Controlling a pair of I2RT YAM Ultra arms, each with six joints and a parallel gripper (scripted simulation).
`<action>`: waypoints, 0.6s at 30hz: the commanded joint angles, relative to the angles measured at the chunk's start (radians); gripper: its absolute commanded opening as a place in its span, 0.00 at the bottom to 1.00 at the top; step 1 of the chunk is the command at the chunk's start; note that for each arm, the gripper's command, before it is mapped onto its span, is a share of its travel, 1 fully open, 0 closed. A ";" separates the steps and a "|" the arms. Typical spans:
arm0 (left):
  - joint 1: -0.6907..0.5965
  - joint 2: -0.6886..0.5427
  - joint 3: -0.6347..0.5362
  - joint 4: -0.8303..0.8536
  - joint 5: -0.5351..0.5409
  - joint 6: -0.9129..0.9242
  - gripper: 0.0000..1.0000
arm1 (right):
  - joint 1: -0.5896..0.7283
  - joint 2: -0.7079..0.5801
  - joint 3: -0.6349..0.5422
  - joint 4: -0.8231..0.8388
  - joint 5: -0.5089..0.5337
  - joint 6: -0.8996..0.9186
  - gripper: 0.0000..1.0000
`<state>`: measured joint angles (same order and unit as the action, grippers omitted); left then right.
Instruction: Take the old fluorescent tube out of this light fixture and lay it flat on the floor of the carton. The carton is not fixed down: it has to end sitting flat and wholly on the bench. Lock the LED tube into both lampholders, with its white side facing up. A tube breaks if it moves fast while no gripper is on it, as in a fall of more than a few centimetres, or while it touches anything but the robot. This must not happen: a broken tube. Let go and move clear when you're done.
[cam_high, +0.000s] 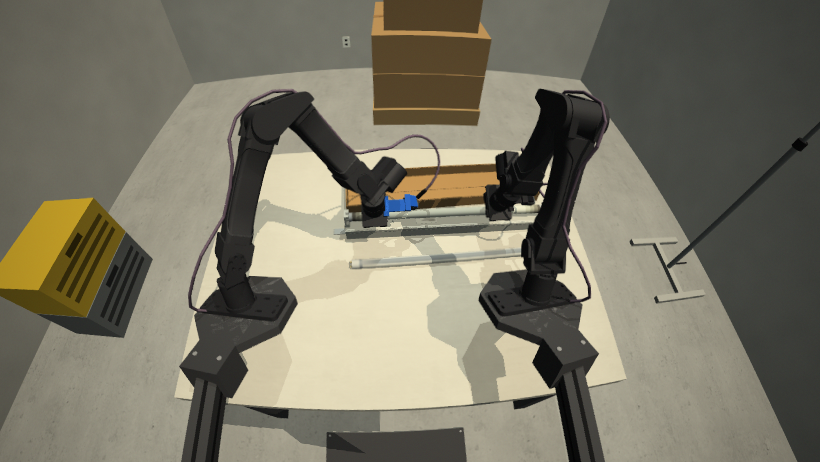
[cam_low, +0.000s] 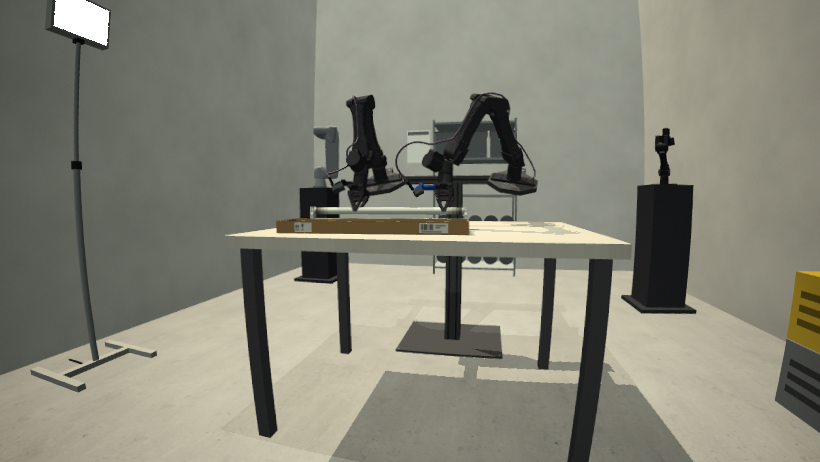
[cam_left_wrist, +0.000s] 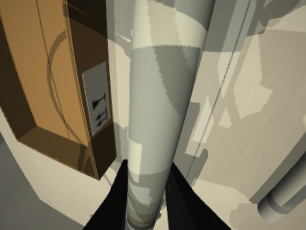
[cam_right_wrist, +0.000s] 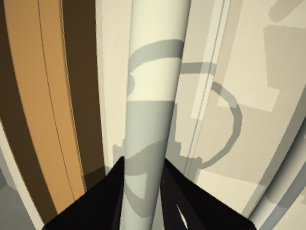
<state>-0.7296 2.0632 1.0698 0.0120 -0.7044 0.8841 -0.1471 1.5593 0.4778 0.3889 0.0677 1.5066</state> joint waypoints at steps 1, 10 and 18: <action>-0.036 -0.014 -0.028 -0.045 -0.023 0.012 0.11 | -0.013 -0.042 -0.042 -0.030 0.027 0.002 0.11; -0.037 -0.013 -0.001 -0.045 -0.027 -0.003 0.49 | -0.013 -0.042 -0.052 -0.023 0.027 0.004 0.11; -0.041 -0.013 -0.001 -0.046 -0.027 -0.004 0.49 | -0.013 -0.041 -0.053 -0.022 0.027 0.004 0.11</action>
<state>-0.7479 2.0636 1.0622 -0.0185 -0.7227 0.8856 -0.1471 1.5593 0.4725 0.4023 0.0681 1.5063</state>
